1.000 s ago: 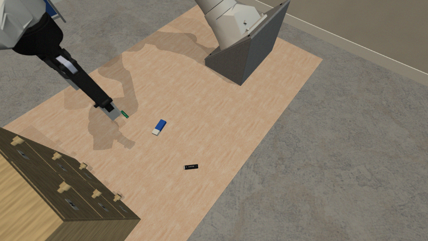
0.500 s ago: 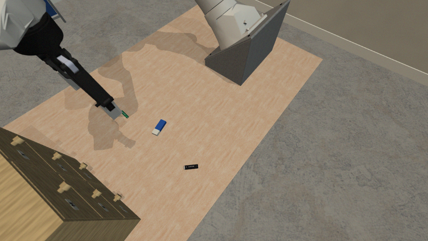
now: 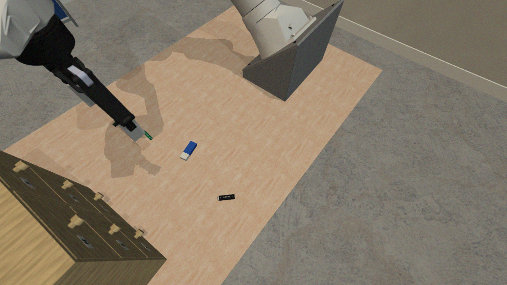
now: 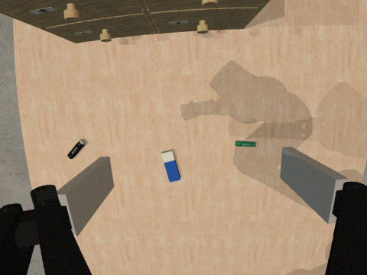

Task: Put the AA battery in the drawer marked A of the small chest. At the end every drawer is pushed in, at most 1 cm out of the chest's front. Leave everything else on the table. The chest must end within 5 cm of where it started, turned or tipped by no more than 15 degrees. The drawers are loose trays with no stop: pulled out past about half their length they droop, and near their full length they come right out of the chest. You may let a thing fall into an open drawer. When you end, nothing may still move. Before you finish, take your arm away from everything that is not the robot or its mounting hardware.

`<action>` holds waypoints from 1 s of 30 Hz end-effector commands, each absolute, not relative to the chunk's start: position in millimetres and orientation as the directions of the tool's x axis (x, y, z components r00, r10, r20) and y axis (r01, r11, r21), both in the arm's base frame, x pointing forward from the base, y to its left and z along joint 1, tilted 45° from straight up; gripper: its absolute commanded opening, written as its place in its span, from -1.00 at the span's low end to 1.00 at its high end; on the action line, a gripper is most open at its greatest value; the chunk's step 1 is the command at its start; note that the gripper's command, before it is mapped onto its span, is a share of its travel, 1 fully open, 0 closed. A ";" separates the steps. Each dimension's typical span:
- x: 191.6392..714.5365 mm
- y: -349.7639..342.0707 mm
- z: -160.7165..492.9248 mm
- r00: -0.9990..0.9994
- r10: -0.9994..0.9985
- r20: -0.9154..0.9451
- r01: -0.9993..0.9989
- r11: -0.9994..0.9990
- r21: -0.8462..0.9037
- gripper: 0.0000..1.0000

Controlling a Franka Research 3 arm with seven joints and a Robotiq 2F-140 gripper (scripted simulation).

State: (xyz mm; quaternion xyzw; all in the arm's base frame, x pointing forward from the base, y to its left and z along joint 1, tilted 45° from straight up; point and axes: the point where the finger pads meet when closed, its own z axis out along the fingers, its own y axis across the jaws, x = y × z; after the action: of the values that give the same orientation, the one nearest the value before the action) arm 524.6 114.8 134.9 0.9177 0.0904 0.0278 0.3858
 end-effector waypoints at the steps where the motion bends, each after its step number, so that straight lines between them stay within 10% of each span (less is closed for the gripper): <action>1: 524.6 114.9 135.0 0.982 0.188 -0.019 0.144 -0.686 0.713 1.00; 30: 514.8 152.3 95.8 0.982 0.188 -0.021 0.147 -0.686 0.713 1.00</action>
State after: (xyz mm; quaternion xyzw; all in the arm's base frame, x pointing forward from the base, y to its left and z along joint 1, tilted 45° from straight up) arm 519.8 133.4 112.4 0.9160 0.0977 0.0229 0.3884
